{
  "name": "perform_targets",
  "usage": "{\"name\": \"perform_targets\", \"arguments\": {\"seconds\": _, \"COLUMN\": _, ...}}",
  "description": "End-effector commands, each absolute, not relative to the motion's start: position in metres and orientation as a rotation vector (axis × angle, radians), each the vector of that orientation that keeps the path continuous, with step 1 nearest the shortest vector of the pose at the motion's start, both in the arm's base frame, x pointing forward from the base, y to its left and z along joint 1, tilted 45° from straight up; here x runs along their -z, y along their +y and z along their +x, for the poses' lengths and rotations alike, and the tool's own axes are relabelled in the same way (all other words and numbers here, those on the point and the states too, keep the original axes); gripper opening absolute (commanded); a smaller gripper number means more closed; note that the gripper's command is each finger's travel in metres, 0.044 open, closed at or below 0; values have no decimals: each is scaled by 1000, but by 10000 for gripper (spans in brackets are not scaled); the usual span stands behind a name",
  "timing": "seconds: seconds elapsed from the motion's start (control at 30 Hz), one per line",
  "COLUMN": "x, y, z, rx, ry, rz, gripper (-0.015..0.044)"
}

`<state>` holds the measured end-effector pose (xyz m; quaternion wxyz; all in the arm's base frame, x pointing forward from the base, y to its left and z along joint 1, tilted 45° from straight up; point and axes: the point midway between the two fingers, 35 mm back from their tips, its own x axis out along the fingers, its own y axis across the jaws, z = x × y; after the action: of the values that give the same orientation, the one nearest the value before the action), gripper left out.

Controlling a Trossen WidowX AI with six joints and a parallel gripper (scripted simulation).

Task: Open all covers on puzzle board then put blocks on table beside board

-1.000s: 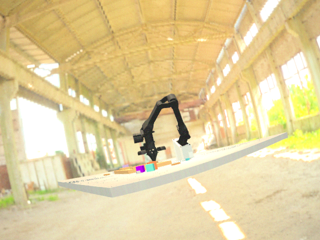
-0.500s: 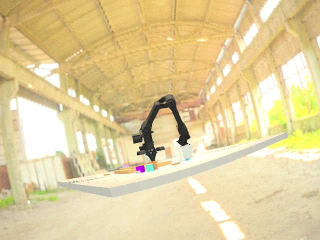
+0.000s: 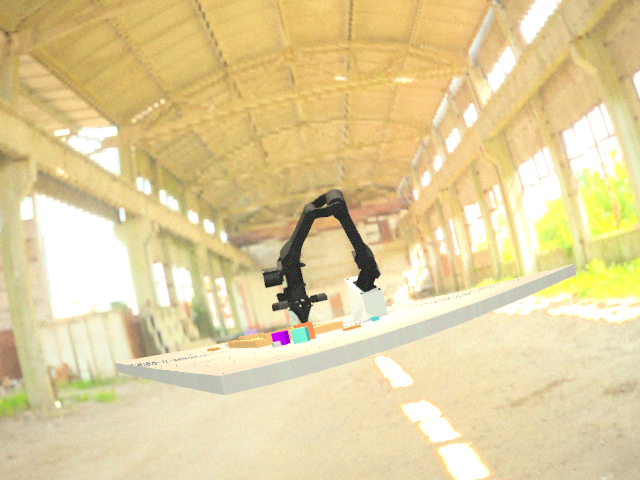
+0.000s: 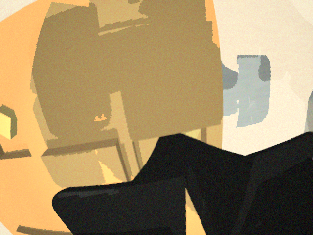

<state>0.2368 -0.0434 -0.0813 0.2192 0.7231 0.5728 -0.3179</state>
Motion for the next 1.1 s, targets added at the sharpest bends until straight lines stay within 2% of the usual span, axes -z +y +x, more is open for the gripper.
{"name": "perform_targets", "arguments": {"seconds": 0.0, "x": 85, "y": -49, "z": 237, "rx": 877, "ry": 1581, "rz": 1993, "gripper": 0}}
{"name": "perform_targets", "arguments": {"seconds": 1.07, "x": 87, "y": -73, "z": 230, "rx": 877, "ry": 1581, "rz": 1992, "gripper": 0}}
